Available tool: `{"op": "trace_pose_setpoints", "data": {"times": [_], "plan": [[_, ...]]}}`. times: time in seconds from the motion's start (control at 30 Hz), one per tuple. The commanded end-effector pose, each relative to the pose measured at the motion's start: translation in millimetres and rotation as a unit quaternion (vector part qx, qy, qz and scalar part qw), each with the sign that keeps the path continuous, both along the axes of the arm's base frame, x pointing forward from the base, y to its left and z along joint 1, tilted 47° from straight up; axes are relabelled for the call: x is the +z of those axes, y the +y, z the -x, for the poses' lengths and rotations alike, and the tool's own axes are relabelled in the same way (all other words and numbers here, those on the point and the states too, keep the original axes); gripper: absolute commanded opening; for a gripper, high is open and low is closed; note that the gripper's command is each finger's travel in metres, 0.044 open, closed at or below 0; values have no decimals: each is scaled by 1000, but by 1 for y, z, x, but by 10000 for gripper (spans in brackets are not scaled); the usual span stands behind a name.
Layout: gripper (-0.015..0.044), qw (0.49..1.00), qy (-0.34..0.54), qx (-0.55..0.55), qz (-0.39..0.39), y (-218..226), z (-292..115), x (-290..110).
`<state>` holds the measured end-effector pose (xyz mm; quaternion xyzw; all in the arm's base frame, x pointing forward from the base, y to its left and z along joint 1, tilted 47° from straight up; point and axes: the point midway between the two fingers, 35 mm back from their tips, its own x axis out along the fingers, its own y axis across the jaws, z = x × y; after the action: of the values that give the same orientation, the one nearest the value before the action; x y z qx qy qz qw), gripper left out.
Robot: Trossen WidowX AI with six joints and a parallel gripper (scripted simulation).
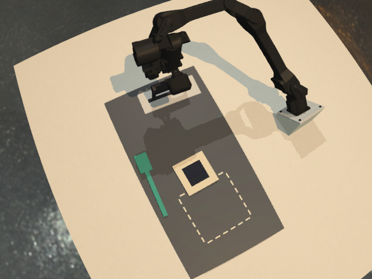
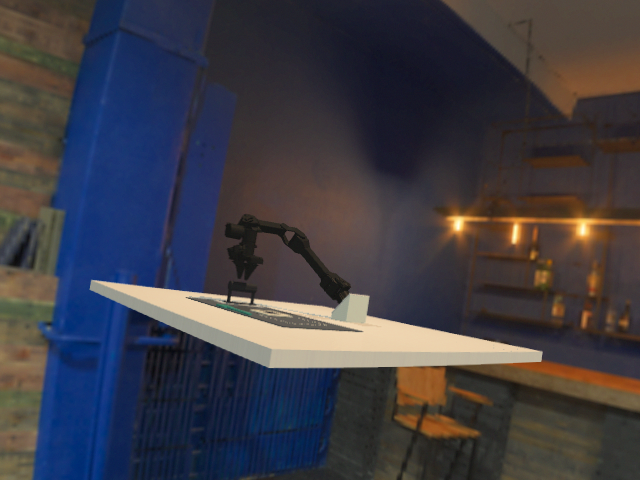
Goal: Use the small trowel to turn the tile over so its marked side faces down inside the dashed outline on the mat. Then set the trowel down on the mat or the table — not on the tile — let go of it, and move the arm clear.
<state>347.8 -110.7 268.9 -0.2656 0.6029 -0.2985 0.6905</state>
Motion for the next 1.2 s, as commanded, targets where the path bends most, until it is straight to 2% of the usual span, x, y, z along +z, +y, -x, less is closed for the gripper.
{"op": "trace_pose_setpoints", "data": {"times": [0.0, 0.63, 0.67, 1.17], "plan": [[270, 1000, 6, 0, -1, -5, 0, -7], [270, 1000, 6, 0, 0, -26, -2, -26], [244, 1000, 6, 0, 0, -26, -2, -26], [144, 1000, 6, 0, 0, -26, -2, -26]]}}
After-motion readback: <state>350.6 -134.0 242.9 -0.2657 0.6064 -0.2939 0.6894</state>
